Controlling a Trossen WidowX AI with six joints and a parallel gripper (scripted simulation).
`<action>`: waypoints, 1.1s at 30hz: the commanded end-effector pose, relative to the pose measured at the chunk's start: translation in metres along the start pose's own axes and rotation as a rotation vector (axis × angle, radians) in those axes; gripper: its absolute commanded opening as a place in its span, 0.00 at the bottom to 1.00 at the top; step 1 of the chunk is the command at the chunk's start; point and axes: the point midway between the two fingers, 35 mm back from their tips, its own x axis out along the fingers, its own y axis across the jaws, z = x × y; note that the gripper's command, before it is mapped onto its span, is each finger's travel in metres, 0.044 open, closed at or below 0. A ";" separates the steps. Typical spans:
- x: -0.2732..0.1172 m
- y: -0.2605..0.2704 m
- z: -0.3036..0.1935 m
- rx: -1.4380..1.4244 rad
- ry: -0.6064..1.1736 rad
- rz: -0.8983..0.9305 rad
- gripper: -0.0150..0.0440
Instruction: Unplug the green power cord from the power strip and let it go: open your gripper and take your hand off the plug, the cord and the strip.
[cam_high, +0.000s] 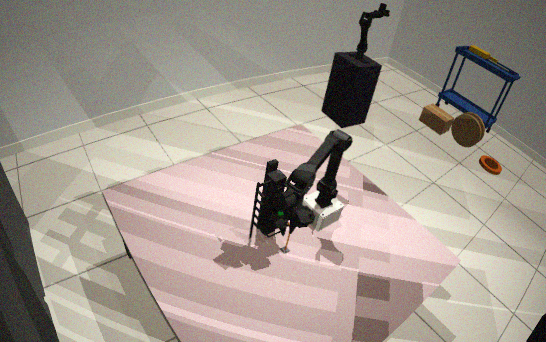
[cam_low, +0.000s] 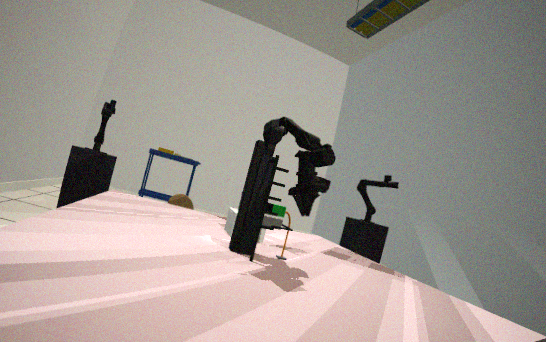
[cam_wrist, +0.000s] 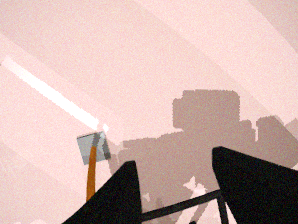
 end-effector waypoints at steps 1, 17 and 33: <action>-0.022 0.036 -0.025 -0.079 0.159 0.157 0.53; -0.024 0.034 -0.034 -0.079 0.160 0.157 0.53; -0.028 0.032 -0.061 -0.080 0.163 0.157 0.53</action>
